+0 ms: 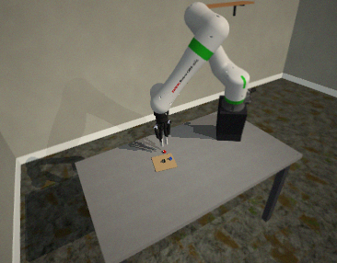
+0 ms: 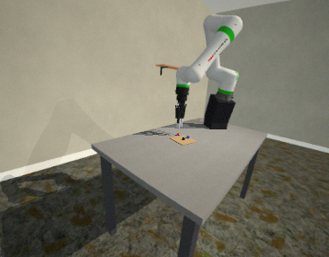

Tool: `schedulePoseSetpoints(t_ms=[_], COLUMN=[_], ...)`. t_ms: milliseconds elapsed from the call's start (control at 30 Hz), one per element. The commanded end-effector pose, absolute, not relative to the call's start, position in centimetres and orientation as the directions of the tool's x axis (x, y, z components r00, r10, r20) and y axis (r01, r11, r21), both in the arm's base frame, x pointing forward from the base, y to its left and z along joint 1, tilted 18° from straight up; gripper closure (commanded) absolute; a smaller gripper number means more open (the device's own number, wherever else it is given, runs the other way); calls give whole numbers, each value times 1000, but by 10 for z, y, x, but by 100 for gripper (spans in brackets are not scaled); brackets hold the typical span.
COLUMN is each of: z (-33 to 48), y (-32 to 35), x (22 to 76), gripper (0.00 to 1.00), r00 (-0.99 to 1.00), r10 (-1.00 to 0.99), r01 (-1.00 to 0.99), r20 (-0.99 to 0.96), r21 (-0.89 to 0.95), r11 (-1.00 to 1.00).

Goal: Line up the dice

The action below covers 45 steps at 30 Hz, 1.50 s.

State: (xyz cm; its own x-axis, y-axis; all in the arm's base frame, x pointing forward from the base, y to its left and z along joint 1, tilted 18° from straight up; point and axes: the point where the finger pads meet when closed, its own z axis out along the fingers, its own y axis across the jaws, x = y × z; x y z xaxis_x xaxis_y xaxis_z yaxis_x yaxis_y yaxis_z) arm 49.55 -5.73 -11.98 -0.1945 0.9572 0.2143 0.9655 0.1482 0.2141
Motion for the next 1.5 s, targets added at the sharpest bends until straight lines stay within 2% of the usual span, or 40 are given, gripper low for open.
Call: schedulePoseSetpoints(t_ms=[0,1467], z=[-123,-163], y=[-57,-49], x=[496,503], gripper=[81,81], r00=[-195,-195], r10=[957,957], r01=[965,965], r20=[214,214], r21=[214,214], r11=[148,148])
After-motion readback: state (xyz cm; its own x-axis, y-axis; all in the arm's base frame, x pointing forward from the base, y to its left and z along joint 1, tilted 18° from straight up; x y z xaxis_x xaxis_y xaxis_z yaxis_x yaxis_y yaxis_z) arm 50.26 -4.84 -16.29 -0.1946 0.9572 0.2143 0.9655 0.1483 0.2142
